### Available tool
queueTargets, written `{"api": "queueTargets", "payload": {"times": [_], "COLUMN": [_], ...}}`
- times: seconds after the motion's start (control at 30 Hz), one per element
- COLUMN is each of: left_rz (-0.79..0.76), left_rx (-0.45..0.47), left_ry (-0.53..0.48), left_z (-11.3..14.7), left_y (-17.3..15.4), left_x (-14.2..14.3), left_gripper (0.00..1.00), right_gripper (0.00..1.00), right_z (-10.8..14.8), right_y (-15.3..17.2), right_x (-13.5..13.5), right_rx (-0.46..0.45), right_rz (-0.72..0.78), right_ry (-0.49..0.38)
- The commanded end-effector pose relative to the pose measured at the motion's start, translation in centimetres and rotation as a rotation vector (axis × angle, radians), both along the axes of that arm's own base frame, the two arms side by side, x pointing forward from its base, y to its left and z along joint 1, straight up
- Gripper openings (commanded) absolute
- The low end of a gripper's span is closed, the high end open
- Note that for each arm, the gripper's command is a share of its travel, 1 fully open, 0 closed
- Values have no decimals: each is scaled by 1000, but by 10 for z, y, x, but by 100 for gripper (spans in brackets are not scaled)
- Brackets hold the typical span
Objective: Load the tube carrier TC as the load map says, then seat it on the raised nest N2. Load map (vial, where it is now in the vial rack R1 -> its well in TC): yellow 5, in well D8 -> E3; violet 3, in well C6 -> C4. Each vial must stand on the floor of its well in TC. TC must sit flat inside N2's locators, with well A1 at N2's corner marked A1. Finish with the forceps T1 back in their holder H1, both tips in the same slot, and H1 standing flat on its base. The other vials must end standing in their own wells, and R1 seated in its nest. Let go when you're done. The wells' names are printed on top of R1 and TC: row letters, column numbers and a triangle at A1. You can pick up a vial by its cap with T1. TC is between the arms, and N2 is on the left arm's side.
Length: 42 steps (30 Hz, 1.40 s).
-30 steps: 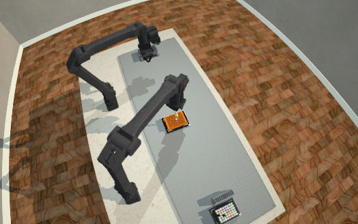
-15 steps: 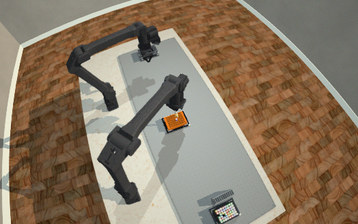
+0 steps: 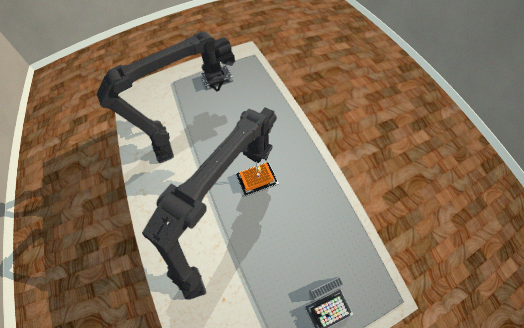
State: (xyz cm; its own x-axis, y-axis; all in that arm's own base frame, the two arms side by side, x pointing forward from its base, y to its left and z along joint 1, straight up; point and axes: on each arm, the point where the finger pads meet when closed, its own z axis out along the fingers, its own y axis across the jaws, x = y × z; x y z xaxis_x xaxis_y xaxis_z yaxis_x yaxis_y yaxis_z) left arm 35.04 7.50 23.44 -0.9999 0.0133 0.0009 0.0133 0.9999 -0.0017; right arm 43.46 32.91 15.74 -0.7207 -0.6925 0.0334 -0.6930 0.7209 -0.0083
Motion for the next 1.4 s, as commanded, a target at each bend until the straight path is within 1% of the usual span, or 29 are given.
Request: {"api": "queueTargets", "payload": {"times": [0.0,0.47,0.57,1.37], "left_rz": [-1,-1,-1,-1], "left_rx": [9,9,9,9], "left_ry": [-36,-36,-36,-36], "left_z": [14,14,14,14], "left_y": [2,2,2,2], "left_x": [9,9,9,9], "left_gripper": [100,100,100,100], "right_gripper": [11,11,8,7], "right_z": [35,31,30,25], "right_y": [0,-1,-2,-5], "right_x": [11,9,8,5], "right_rx": [43,38,37,29], "right_rz": [-1,-1,-1,0], "right_ry": [-51,-44,-43,-32]}}
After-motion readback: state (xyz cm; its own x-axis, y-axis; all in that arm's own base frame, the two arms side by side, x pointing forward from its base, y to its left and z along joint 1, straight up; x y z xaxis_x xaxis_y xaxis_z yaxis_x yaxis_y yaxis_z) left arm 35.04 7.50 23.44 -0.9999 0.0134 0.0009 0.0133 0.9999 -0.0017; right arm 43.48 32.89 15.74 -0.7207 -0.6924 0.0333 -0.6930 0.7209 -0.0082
